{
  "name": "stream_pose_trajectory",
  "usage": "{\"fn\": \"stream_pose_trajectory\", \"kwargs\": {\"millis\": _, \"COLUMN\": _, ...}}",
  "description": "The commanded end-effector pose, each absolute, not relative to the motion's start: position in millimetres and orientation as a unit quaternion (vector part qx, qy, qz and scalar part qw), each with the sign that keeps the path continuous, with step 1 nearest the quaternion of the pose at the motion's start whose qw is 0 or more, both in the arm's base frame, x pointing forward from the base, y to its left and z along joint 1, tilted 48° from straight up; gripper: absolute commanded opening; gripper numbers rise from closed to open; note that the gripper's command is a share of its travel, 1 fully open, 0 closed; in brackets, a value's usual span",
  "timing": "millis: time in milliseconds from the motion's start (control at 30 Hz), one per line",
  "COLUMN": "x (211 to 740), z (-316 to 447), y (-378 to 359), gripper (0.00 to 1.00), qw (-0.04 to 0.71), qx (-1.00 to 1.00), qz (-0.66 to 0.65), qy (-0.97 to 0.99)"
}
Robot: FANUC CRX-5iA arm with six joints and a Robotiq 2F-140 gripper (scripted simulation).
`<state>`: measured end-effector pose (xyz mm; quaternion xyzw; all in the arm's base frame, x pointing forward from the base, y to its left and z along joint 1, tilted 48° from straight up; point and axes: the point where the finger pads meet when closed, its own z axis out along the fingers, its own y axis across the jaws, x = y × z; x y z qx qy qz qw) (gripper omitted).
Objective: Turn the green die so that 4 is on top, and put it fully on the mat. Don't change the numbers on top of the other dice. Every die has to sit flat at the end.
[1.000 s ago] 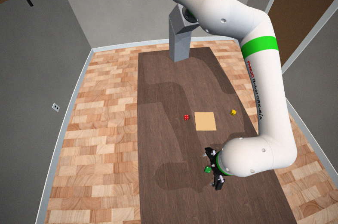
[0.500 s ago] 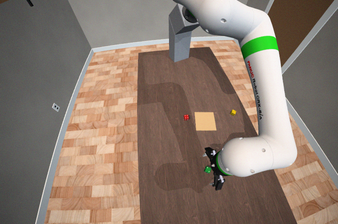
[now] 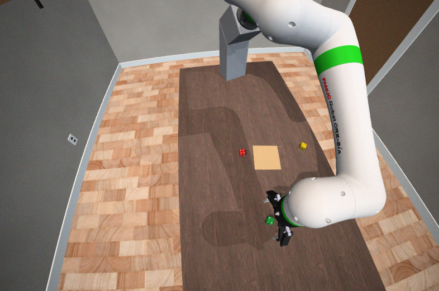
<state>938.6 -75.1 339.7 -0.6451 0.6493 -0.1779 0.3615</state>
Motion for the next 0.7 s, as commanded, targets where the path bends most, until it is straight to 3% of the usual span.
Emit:
{"fn": "stream_pose_trajectory", "kwargs": {"millis": 0, "x": 936, "z": 338, "y": -72, "gripper": 1.00, "qw": 0.362, "qx": -0.645, "qz": -0.178, "qy": 0.649}}
{"fn": "stream_pose_trajectory", "kwargs": {"millis": 667, "x": 890, "z": 310, "y": -15, "gripper": 1.00, "qw": 0.362, "qx": -0.645, "qz": -0.178, "qy": 0.649}}
